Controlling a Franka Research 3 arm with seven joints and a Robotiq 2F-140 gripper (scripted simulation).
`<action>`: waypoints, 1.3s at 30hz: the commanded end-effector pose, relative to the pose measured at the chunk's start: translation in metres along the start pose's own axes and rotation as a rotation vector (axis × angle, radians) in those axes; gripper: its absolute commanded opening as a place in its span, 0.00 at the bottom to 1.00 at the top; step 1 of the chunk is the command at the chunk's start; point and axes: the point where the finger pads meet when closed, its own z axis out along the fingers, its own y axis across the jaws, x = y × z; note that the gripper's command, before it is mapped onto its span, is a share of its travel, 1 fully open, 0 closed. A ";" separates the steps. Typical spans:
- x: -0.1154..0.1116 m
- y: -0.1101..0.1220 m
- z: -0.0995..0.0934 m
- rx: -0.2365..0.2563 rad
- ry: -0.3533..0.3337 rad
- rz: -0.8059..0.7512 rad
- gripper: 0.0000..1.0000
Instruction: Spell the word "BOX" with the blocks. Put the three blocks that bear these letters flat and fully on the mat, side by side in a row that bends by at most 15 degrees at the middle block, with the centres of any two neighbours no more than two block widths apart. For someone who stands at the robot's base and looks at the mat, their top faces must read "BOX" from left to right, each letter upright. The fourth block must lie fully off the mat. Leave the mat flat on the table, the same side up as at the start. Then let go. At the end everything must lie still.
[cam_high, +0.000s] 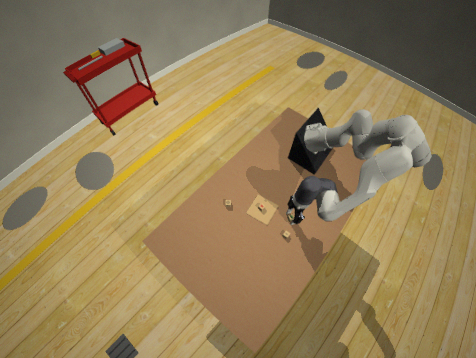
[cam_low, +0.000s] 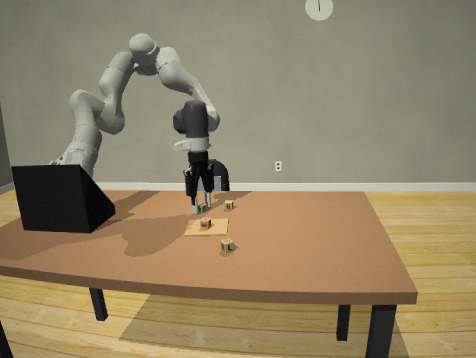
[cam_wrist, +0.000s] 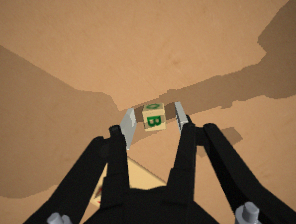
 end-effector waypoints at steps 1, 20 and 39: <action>-0.001 0.001 0.000 -0.002 -0.002 -0.002 0.40; -0.001 0.001 0.000 -0.002 -0.002 -0.002 0.28; -0.001 0.001 0.000 -0.002 -0.002 -0.002 0.16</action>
